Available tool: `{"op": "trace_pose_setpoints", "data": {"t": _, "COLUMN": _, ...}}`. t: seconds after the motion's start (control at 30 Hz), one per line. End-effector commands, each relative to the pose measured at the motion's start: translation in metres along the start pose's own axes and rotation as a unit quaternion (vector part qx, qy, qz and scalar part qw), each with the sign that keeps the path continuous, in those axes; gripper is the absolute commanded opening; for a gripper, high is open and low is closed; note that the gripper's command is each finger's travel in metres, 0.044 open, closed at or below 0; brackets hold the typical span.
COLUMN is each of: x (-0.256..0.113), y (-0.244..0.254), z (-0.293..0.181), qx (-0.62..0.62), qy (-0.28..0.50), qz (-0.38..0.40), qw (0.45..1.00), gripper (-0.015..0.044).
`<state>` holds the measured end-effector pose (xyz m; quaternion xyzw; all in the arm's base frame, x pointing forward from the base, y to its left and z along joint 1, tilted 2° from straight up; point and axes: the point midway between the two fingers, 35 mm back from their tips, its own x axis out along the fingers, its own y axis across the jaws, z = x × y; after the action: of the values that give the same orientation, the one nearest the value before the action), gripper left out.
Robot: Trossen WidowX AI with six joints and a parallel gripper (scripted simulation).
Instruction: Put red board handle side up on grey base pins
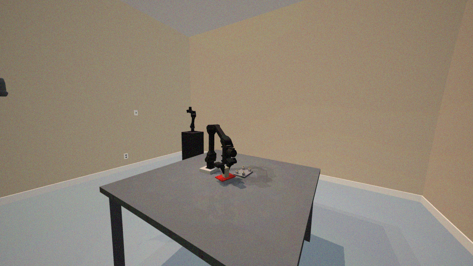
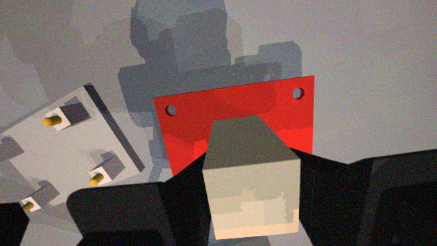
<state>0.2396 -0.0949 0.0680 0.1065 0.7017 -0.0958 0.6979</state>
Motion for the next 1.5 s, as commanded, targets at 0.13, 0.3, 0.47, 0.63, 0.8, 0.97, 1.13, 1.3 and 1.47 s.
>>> {"op": "trace_pose_setpoints", "data": {"t": 0.13, "x": -0.022, "y": 0.0, "z": 0.001, "qx": -0.001, "qy": -0.007, "qz": -0.001, "qw": 1.0, "gripper": 0.0}}
{"op": "trace_pose_setpoints", "data": {"t": 0.3, "x": -0.034, "y": 0.0, "z": 0.001, "qx": -0.001, "qy": -0.007, "qz": -0.001, "qw": 1.0, "gripper": 0.0}}
{"op": "trace_pose_setpoints", "data": {"t": 0.47, "x": -0.047, "y": 0.0, "z": -0.001, "qx": -0.001, "qy": -0.007, "qz": -0.001, "qw": 1.0, "gripper": 0.0}}
{"op": "trace_pose_setpoints", "data": {"t": 0.63, "x": -0.058, "y": 0.0, "z": -0.003, "qx": -0.001, "qy": -0.007, "qz": -0.001, "qw": 1.0, "gripper": 0.0}}
{"op": "trace_pose_setpoints", "data": {"t": 0.8, "x": -0.059, "y": 0.006, "z": -0.001, "qx": -0.005, "qy": -0.007, "qz": -0.001, "qw": 1.0, "gripper": 0.0}}
{"op": "trace_pose_setpoints", "data": {"t": 0.97, "x": -0.059, "y": 0.016, "z": 0.003, "qx": -0.013, "qy": -0.007, "qz": -0.001, "qw": 1.0, "gripper": 0.0}}
{"op": "trace_pose_setpoints", "data": {"t": 1.13, "x": -0.06, "y": 0.028, "z": 0.006, "qx": -0.022, "qy": -0.008, "qz": 0.0, "qw": 1.0, "gripper": 0.0}}
{"op": "trace_pose_setpoints", "data": {"t": 1.3, "x": -0.061, "y": 0.039, "z": 0.009, "qx": -0.031, "qy": -0.009, "qz": 0.001, "qw": 0.999, "gripper": 0.0}}
{"op": "trace_pose_setpoints", "data": {"t": 1.47, "x": -0.06, "y": 0.051, "z": 0.01, "qx": -0.037, "qy": -0.008, "qz": 0.002, "qw": 0.999, "gripper": 0.0}}
